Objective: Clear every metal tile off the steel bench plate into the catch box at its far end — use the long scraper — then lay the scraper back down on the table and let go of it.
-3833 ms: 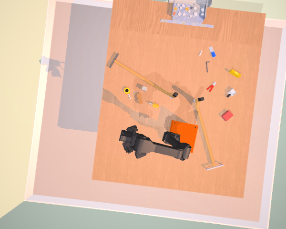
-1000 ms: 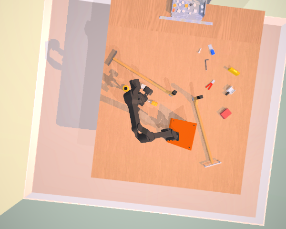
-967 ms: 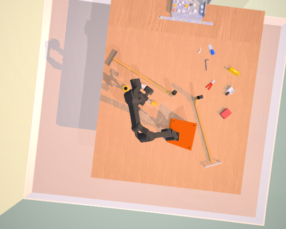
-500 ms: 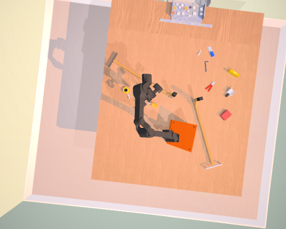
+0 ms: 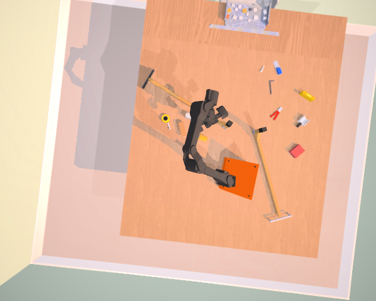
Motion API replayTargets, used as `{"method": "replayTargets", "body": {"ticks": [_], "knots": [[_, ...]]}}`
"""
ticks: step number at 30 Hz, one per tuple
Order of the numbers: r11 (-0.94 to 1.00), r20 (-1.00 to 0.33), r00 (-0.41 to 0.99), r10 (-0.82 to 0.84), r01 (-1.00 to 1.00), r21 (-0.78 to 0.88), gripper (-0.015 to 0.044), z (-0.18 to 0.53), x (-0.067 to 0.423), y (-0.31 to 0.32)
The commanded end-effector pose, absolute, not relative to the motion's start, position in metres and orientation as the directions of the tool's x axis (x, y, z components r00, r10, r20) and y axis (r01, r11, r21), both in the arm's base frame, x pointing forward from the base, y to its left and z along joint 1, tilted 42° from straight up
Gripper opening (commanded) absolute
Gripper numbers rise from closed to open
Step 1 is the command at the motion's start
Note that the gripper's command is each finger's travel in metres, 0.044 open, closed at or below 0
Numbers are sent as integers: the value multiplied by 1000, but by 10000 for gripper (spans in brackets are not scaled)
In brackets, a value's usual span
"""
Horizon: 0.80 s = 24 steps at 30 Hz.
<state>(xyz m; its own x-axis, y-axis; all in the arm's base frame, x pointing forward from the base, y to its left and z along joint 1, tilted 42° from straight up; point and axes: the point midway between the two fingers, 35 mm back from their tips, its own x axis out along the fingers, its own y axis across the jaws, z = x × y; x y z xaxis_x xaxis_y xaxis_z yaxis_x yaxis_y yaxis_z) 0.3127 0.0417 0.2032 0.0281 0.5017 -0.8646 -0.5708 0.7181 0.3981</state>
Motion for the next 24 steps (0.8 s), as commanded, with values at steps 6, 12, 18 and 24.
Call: {"method": "replayTargets", "body": {"ticks": [6,12,18,24], "knots": [[760,-854,30,519,-474,445,0,182,327,5],[782,-846,31,532,-402,477,0,167,332,-20],[796,-835,35,548,-328,509,0,151,334,-46],[803,-823,43,566,-253,539,0,135,334,-71]]}}
